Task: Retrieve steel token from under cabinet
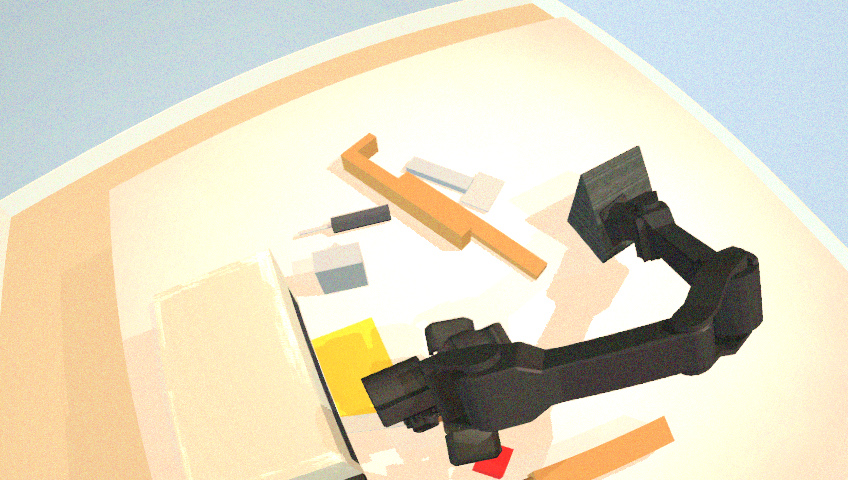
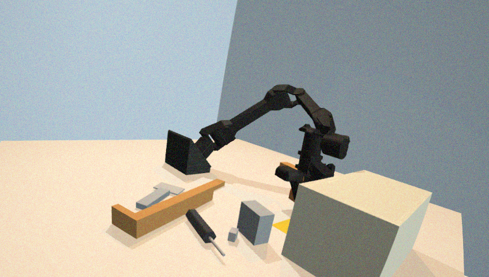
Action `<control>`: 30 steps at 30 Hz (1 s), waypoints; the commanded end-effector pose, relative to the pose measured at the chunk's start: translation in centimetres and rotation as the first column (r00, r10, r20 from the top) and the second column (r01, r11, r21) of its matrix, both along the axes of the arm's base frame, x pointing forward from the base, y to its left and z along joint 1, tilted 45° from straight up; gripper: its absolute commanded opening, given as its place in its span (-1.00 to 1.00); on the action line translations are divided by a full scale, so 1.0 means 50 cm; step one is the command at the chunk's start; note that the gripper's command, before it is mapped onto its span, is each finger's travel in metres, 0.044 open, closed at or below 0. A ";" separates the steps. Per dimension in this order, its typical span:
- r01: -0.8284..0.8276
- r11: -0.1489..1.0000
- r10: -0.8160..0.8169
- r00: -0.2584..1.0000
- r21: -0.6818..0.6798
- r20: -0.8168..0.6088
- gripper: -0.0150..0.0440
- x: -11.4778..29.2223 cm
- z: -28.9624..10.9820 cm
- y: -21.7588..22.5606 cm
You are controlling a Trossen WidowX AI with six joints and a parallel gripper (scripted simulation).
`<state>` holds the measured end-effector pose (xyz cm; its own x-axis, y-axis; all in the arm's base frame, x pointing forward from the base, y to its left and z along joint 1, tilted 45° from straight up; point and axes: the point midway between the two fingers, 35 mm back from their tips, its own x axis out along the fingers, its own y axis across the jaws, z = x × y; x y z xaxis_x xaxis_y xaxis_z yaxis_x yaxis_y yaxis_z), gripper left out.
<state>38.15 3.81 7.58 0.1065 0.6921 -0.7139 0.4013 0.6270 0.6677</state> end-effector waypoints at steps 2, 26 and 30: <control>-0.002 1.000 0.002 1.000 0.000 0.004 -0.49 0.009 -0.001 -0.004; -0.002 1.000 0.002 1.000 -0.001 0.005 -0.49 0.051 -0.010 -0.021; -0.002 1.000 0.002 1.000 -0.001 0.005 -0.49 0.058 -0.012 -0.023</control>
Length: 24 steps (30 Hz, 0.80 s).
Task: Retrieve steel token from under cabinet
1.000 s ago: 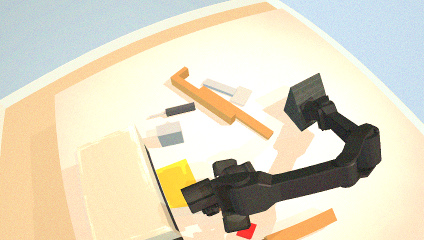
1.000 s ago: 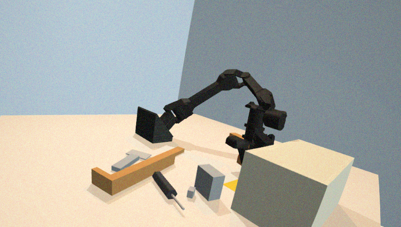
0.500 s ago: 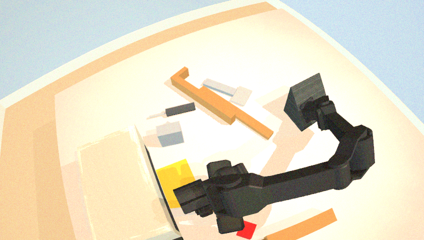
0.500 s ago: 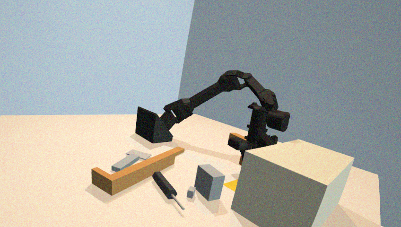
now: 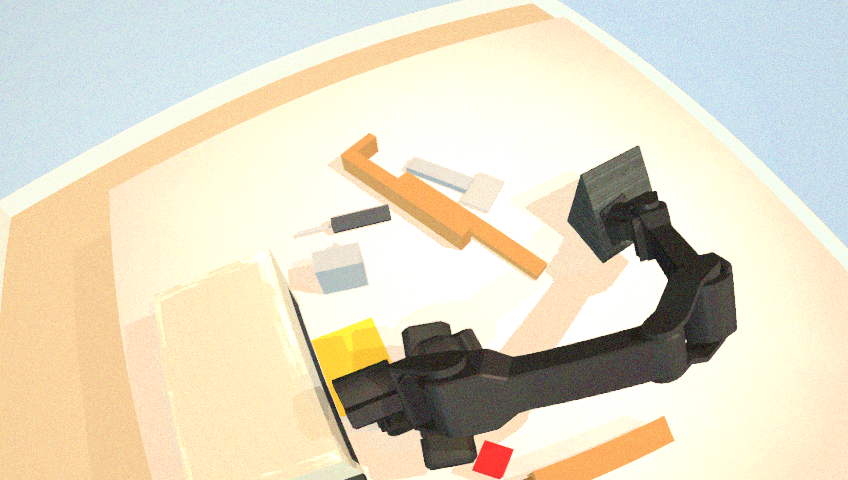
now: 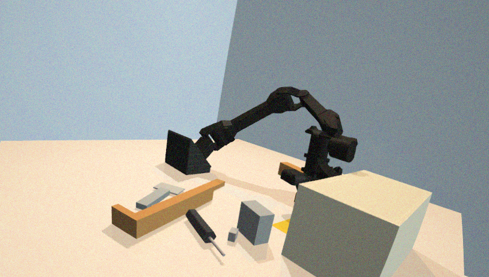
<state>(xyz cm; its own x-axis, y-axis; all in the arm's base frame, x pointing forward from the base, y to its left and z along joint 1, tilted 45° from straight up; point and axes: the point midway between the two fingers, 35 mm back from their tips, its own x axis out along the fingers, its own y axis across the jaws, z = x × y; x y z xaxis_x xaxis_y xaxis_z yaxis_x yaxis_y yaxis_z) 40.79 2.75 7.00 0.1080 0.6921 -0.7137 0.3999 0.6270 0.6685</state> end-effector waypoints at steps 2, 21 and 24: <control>-0.001 1.000 0.001 1.000 -0.001 0.003 -0.49 0.008 -0.001 -0.004; -0.001 1.000 0.001 1.000 -0.002 0.003 -0.49 0.010 -0.032 -0.028; -0.001 1.000 0.001 1.000 -0.002 0.003 -0.49 0.006 -0.039 -0.034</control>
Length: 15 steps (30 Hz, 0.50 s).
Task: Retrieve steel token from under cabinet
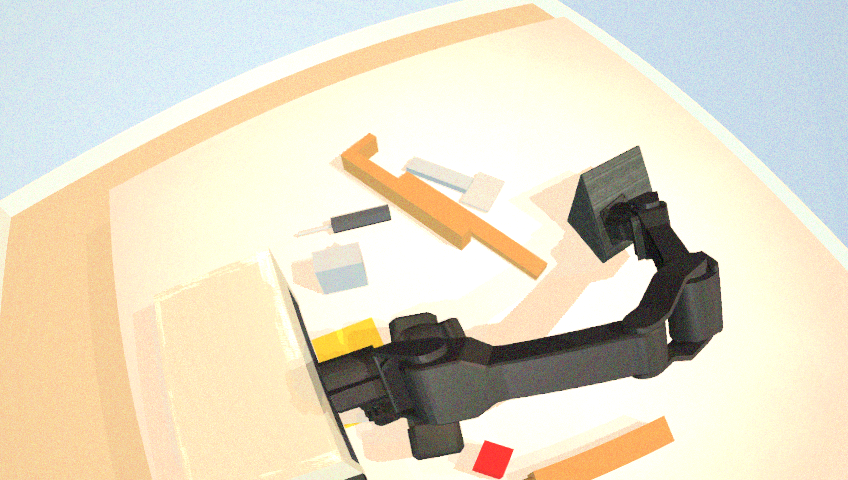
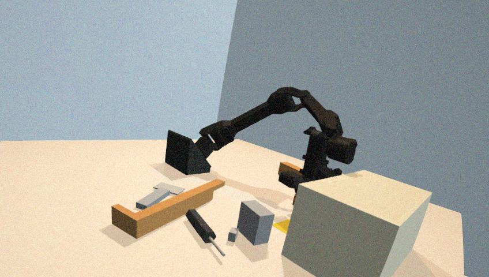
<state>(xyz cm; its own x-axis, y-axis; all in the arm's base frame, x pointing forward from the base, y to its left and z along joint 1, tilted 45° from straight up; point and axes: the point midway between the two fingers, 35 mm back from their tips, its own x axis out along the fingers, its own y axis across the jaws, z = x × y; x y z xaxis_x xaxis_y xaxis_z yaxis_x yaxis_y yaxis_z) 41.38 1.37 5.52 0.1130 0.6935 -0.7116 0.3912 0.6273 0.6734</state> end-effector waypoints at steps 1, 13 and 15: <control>0.002 1.000 -0.002 1.000 -0.003 -0.007 -0.49 -0.007 -0.011 -0.008; 0.002 1.000 -0.002 1.000 -0.003 -0.007 -0.49 -0.016 -0.013 -0.008; 0.002 1.000 -0.002 1.000 -0.003 -0.008 -0.49 -0.019 -0.012 -0.006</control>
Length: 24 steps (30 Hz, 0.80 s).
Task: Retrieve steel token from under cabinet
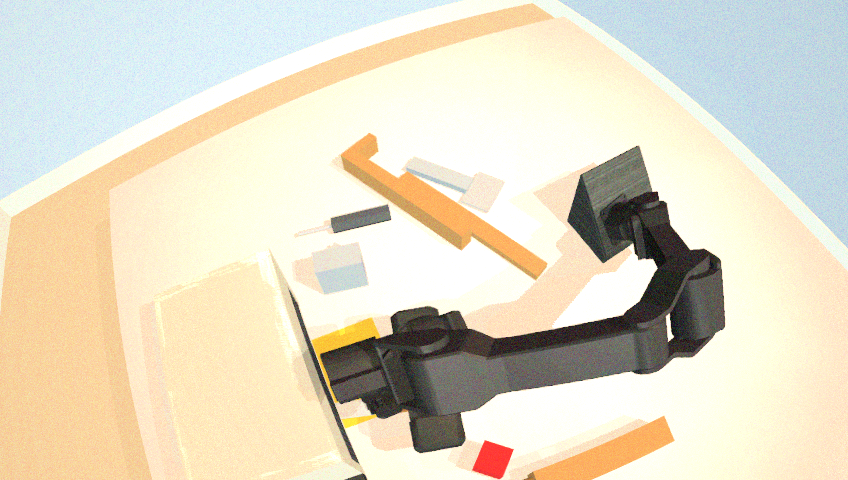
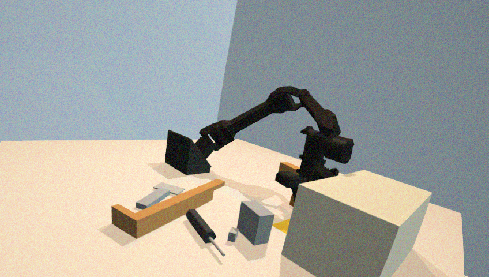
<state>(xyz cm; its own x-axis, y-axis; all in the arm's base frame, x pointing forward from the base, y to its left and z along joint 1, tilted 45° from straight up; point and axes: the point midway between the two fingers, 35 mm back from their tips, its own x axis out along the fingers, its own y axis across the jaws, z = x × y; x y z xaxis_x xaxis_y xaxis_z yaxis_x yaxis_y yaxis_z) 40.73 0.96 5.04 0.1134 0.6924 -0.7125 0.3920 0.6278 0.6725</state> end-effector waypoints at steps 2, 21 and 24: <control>0.001 1.000 -0.001 1.000 -0.002 -0.007 -0.49 -0.010 -0.001 0.004; 0.001 1.000 -0.001 1.000 -0.002 -0.008 -0.49 -0.042 0.008 0.018; 0.001 1.000 -0.001 1.000 -0.001 -0.009 -0.49 -0.048 0.009 0.020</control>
